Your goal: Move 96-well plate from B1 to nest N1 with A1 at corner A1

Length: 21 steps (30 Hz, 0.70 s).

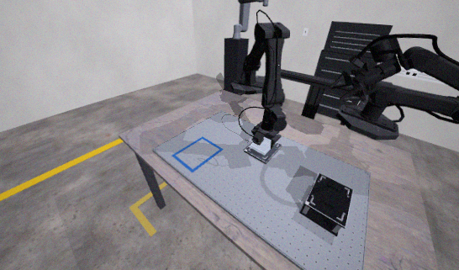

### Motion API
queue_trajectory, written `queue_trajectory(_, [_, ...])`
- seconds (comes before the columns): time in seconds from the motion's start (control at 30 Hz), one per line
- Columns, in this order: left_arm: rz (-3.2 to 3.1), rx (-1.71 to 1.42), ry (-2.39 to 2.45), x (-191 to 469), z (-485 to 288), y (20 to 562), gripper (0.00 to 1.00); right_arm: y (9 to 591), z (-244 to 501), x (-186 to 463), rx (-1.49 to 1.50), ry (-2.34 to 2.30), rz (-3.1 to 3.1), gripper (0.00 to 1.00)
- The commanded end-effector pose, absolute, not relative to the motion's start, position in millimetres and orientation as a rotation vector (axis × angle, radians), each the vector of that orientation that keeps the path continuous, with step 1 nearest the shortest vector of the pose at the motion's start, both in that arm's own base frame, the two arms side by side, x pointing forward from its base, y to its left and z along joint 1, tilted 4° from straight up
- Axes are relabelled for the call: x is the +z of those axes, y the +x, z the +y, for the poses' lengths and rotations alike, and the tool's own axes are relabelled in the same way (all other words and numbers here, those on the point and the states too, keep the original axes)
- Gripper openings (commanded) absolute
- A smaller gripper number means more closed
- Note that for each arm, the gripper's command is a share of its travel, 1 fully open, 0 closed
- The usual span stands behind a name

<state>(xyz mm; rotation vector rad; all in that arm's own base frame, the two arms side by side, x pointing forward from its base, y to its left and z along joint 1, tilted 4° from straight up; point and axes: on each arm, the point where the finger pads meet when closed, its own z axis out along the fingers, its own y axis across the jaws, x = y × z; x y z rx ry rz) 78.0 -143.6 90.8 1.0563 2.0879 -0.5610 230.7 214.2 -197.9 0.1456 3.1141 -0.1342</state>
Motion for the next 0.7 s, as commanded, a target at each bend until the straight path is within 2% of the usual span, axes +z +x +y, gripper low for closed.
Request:
queue_trajectory(0.0, [2.083, -0.564, 1.053, 92.6, -142.3, 77.5, 1.0, 232.2, 217.2, -189.0, -0.125, 0.143, 3.11, 0.82])
queue_trajectory(0.67, [2.083, -0.564, 1.053, 92.6, -142.3, 77.5, 1.0, 247.6, 231.1, -177.6, -0.089, 0.139, 3.097, 0.82])
